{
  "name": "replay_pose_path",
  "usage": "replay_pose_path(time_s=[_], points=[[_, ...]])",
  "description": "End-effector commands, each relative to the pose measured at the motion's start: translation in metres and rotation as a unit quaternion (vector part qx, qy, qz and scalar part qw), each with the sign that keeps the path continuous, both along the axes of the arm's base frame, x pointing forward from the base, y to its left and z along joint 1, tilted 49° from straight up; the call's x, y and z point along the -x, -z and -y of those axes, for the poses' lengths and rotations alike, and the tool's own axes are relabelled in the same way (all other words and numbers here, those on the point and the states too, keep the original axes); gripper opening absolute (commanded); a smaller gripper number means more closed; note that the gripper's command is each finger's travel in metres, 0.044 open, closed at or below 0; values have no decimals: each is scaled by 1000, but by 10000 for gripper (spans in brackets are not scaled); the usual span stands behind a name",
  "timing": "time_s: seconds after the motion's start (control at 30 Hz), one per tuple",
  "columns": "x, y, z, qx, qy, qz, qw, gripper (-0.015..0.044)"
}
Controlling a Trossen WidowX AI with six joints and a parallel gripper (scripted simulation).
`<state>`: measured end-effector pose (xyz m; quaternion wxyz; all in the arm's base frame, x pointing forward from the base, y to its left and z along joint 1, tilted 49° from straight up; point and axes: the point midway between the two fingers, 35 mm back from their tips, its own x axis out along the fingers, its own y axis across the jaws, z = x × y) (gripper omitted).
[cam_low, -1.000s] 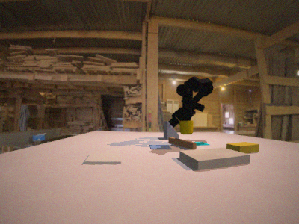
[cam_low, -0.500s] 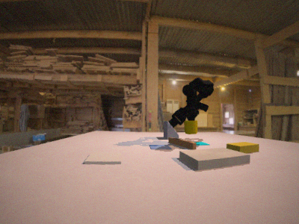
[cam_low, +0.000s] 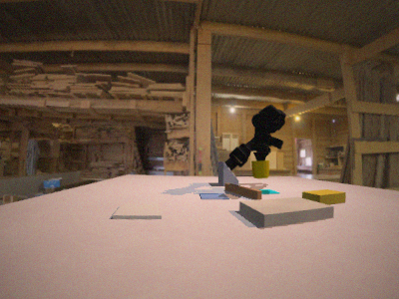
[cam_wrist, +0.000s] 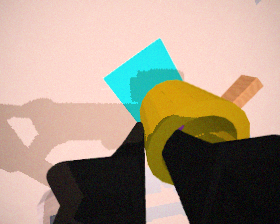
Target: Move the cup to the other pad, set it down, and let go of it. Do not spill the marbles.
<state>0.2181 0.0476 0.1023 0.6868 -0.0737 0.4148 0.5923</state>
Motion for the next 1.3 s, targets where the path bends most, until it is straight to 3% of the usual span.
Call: replay_pose_path(time_s=[0.0,1.27], points=[[3,-8,-6,-1,1,3,1000,0],[6,10,-38,-1,1,3,1000,0]])
